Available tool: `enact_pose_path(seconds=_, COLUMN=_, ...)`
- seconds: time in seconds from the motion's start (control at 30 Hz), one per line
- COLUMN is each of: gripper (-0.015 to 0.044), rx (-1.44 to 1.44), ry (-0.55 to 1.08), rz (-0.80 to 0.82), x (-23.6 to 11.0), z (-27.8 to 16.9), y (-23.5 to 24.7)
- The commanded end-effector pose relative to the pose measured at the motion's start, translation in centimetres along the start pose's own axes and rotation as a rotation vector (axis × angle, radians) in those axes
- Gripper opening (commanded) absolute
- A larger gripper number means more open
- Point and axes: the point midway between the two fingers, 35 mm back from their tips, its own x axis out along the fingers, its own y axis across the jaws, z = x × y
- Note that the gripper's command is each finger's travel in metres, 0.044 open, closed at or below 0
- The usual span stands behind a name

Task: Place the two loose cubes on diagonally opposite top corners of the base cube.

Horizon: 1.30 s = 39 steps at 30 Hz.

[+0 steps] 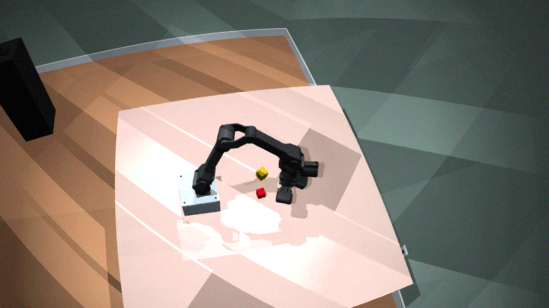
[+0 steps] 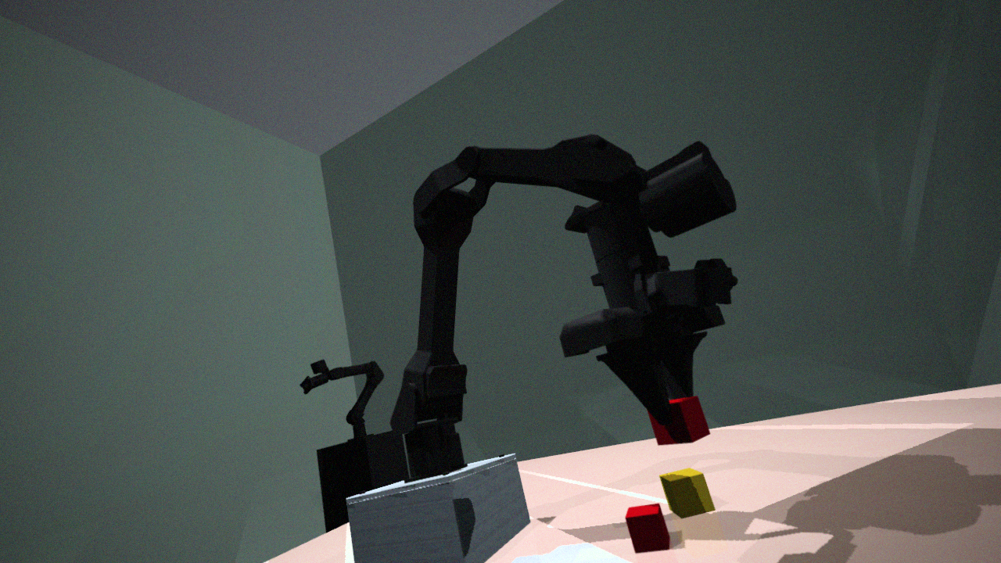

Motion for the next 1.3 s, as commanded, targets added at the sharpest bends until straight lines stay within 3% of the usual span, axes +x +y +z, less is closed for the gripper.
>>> enact_pose_path(seconds=0.0, gripper=0.0105, rx=-0.003, ry=-0.002, rz=0.006, x=0.2, z=-0.4, y=1.1)
enact_pose_path(seconds=1.27, gripper=0.0105, rx=-0.062, ry=0.002, rz=0.016, x=2.6, z=-6.2, y=11.6)
